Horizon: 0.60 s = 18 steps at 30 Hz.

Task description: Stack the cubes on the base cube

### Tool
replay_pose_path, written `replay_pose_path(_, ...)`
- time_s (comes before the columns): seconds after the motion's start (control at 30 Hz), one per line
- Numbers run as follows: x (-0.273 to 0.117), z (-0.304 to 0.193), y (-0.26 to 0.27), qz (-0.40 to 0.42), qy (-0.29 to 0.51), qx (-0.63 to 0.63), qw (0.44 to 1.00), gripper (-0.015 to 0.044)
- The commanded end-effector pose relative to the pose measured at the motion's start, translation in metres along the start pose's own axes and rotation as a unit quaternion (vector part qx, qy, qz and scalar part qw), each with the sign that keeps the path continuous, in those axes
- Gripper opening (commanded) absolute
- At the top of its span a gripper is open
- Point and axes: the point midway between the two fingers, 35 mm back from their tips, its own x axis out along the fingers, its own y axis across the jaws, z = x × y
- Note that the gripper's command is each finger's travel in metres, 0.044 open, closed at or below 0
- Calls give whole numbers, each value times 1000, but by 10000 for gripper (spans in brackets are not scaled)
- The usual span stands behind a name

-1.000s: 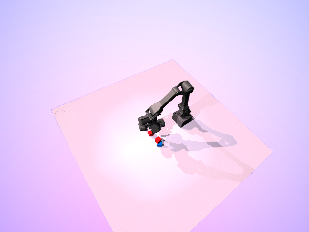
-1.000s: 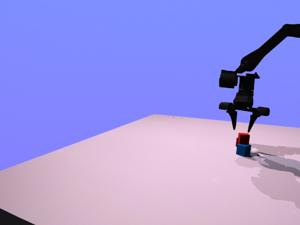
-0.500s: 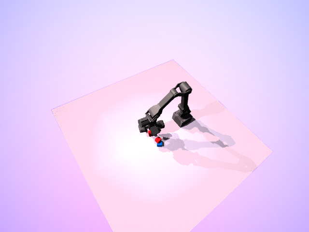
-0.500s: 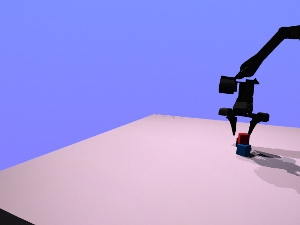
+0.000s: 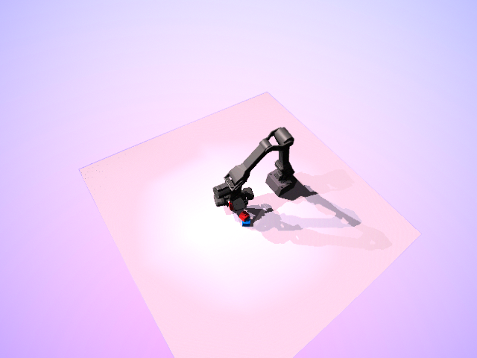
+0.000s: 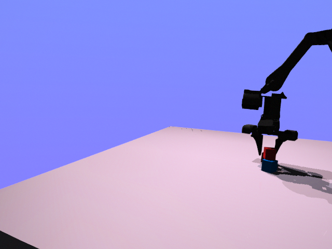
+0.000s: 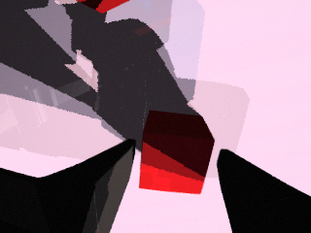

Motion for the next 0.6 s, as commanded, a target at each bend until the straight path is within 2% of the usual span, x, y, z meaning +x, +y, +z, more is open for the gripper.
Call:
replay_pose_path(0.0,3,0,2,4,1,2,1000,107)
replay_pose_path(0.57,-23,3,-6,-11,-5,-3,1000,105)
